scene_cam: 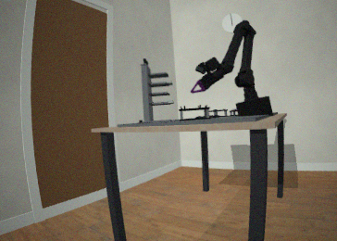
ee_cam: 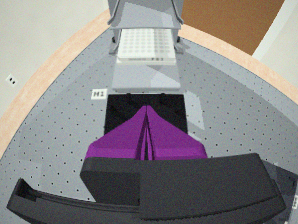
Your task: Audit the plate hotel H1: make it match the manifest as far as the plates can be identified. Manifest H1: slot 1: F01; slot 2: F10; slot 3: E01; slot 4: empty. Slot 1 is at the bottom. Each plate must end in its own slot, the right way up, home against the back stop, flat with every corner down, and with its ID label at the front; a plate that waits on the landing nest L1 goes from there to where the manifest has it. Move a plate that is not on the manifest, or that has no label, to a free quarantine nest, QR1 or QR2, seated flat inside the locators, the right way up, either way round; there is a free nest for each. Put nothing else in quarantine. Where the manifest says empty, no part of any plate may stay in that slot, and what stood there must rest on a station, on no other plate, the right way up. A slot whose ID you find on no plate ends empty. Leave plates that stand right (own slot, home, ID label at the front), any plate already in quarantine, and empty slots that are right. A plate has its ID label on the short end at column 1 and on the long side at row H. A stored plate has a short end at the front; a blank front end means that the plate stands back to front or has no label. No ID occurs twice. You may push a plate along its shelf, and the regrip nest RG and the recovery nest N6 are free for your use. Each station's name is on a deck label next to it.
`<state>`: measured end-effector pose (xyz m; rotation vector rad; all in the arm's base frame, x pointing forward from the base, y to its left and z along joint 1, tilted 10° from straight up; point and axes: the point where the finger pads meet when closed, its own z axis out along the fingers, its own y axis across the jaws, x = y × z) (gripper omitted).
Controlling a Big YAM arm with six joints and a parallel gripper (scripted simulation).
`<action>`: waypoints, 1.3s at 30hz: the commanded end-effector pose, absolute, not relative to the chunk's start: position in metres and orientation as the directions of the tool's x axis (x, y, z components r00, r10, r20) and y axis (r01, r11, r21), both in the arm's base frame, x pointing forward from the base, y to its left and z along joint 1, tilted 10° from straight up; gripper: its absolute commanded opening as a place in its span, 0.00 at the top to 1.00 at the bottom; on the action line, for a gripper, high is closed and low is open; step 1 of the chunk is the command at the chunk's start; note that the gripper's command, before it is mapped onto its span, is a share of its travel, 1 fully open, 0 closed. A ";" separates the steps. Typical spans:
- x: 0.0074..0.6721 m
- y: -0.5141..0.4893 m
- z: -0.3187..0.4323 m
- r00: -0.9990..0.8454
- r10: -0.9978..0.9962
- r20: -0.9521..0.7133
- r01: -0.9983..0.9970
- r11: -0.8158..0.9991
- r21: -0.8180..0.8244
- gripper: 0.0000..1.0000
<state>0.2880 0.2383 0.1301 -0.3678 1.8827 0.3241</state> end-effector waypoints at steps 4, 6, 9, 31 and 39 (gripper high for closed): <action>0.291 0.253 0.174 -0.288 -0.049 -0.956 -0.416 0.906 0.079 1.00; 0.290 0.252 0.180 -0.288 -0.048 -0.957 -0.416 0.906 0.080 1.00; 0.288 0.251 0.190 -0.287 -0.046 -0.957 -0.416 0.906 0.081 1.00; 0.286 0.242 0.183 -0.296 -0.068 -0.953 -0.410 0.910 0.062 1.00; 0.286 0.242 0.183 -0.296 -0.068 -0.953 -0.410 0.910 0.062 1.00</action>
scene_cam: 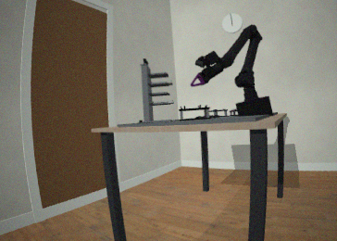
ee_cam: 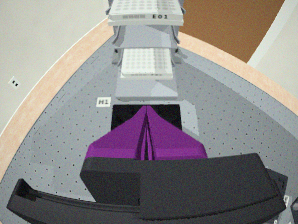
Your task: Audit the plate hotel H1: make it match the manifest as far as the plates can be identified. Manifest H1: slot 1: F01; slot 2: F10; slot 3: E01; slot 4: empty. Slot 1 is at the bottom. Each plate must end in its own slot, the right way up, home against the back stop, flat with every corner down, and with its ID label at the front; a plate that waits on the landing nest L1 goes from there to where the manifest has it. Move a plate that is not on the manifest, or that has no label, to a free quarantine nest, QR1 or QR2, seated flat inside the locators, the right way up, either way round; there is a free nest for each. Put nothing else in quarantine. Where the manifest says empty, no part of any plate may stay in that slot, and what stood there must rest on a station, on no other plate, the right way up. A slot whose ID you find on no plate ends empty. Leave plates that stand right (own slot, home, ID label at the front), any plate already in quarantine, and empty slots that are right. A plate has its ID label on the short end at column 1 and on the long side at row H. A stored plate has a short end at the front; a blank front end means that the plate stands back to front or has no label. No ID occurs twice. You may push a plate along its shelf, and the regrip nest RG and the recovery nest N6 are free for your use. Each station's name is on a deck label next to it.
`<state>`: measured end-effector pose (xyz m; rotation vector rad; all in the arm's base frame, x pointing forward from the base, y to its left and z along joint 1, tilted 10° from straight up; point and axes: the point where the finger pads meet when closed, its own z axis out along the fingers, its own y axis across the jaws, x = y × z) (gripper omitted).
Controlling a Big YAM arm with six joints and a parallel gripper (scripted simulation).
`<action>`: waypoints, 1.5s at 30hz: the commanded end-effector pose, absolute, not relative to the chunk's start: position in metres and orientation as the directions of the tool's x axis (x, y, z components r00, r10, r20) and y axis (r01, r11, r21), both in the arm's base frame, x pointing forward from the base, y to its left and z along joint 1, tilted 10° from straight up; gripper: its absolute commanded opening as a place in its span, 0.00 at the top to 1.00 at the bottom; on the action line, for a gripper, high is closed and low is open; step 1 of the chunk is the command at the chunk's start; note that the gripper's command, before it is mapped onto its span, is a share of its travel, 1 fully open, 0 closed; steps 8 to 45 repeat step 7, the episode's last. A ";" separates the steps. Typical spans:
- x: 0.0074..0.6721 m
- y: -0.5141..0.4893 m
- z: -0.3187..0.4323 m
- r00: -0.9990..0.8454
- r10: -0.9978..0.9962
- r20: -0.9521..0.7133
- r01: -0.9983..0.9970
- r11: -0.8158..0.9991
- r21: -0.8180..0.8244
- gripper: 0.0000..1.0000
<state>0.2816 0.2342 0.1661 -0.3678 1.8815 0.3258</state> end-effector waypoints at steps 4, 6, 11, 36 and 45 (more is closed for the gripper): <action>0.286 0.242 0.183 -0.296 -0.068 -0.953 -0.410 0.910 0.062 1.00; 0.286 0.242 0.183 -0.296 -0.068 -0.953 -0.410 0.910 0.062 1.00; 0.286 0.242 0.183 -0.296 -0.068 -0.953 -0.410 0.910 0.062 1.00; 0.286 0.242 0.183 -0.296 -0.068 -0.953 -0.410 0.910 0.062 1.00; 0.286 0.242 0.183 -0.296 -0.068 -0.953 -0.410 0.910 0.062 1.00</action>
